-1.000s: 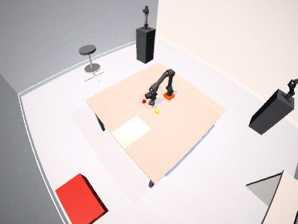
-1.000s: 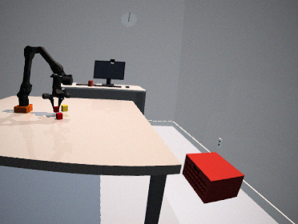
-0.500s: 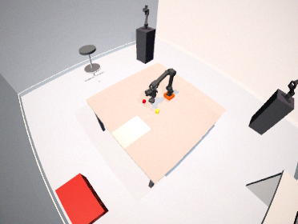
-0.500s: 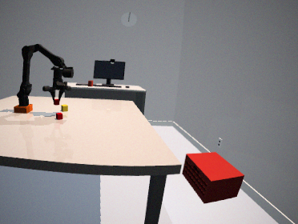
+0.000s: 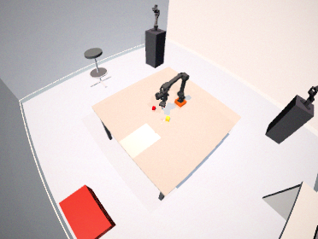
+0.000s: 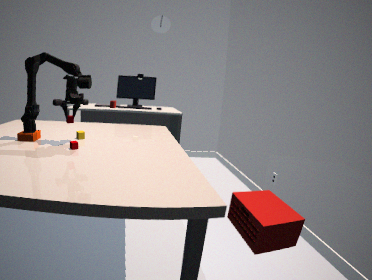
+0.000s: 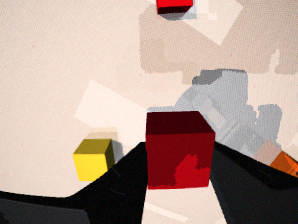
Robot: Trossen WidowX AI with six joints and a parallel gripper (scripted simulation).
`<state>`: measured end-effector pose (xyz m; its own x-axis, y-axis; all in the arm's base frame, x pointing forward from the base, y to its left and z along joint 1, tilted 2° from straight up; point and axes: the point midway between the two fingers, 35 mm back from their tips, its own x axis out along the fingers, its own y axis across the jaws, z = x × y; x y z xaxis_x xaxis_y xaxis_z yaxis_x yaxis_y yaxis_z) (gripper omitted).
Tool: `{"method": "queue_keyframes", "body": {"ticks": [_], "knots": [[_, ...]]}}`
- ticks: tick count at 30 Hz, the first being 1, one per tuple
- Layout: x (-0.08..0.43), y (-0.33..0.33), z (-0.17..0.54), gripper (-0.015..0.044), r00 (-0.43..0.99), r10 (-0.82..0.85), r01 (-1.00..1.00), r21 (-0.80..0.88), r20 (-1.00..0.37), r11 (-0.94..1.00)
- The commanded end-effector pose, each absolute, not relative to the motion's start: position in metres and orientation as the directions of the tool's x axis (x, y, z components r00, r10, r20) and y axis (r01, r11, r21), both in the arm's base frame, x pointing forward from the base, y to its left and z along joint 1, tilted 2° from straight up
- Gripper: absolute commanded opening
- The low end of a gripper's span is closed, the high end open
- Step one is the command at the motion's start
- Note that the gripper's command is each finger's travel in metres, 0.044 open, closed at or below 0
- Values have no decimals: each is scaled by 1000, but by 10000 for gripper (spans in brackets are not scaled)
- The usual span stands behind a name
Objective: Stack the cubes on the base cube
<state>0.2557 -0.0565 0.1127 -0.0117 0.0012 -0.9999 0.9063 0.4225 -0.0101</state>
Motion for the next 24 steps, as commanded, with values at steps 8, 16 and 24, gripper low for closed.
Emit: {"method": "queue_keyframes", "body": {"ticks": [8,16,24], "knots": [[264,-31,109,105,-8,8,810,-1,-1000,586],[271,-9,102,105,-7,10,705,2,-1000,709],[278,13,95,105,-7,12,585,6,-1000,811]]}}
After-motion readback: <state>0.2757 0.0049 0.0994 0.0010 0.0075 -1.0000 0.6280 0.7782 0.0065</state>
